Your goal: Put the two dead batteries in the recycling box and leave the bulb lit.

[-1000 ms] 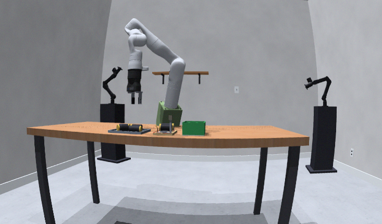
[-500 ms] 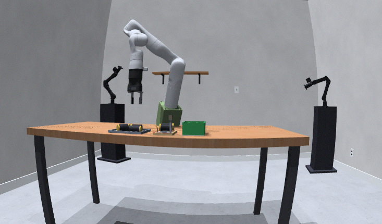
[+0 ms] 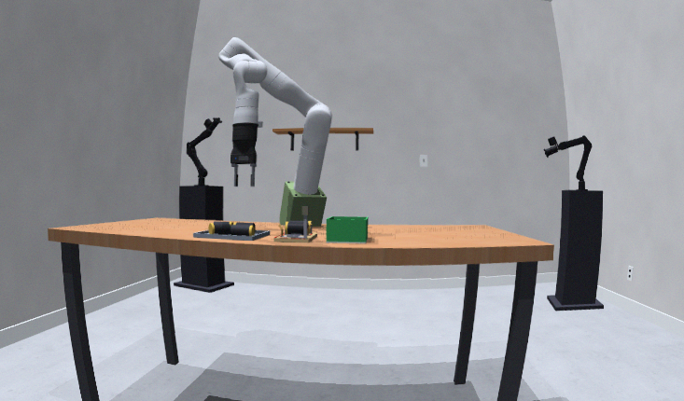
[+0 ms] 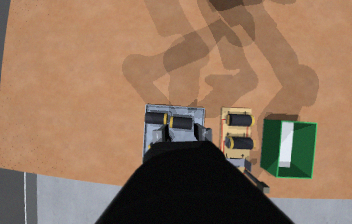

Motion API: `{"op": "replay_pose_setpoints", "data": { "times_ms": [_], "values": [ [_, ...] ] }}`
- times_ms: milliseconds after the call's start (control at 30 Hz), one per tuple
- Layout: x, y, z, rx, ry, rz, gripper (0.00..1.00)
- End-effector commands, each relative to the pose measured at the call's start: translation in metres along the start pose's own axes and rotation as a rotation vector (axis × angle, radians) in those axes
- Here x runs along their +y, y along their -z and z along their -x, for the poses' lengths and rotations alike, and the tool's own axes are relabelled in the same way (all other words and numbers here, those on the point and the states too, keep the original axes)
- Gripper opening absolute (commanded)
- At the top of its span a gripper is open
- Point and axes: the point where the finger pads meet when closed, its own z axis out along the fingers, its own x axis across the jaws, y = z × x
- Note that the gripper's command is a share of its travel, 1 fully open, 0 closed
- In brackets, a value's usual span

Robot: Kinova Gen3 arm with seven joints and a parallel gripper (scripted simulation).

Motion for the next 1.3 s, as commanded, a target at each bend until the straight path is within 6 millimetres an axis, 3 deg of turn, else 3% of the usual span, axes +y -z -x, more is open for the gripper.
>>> {"op": "replay_pose_setpoints", "data": {
  "times_ms": [0, 1267],
  "values": [
    [0.0003, -0.0003, -0.001, 0.003, 0.041, 0.001, 0.9],
    [0.0003, -0.0002, -0.001, 0.003, 0.706, 0.002, 0.9]
  ]
}}
